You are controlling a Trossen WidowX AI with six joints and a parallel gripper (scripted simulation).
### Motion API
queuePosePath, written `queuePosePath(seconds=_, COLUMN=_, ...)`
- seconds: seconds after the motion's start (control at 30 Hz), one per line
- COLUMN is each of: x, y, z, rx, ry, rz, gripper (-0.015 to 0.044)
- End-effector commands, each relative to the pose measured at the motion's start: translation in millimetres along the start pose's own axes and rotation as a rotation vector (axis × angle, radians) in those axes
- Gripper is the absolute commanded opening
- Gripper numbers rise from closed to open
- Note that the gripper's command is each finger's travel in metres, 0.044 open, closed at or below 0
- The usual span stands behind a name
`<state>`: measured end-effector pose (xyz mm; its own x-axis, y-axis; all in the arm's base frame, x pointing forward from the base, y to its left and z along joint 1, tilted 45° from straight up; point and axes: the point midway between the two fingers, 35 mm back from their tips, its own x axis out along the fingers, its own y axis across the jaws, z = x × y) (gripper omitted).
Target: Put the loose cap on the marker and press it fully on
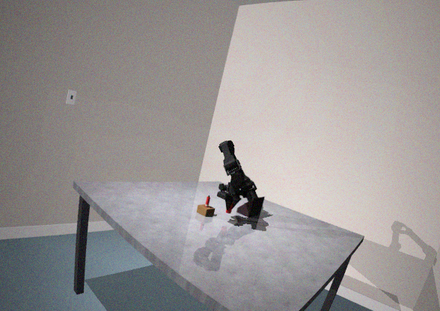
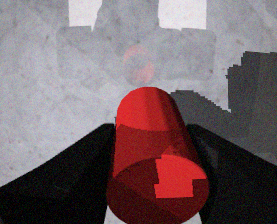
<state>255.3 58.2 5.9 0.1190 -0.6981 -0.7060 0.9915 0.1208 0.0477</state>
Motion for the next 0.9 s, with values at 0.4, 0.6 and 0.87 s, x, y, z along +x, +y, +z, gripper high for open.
queuePosePath(seconds=0.4, x=-30.1, y=16.8, z=17.8, rx=0.018, ry=0.007, rz=0.009, gripper=0.0)
queuePosePath(seconds=0.6, x=-40.7, y=28.1, z=32.7, rx=0.018, ry=0.007, rz=0.009, gripper=0.0)
queuePosePath(seconds=0.87, x=-54.5, y=41.2, z=54.6, rx=0.019, ry=0.007, rz=0.01, gripper=0.0)
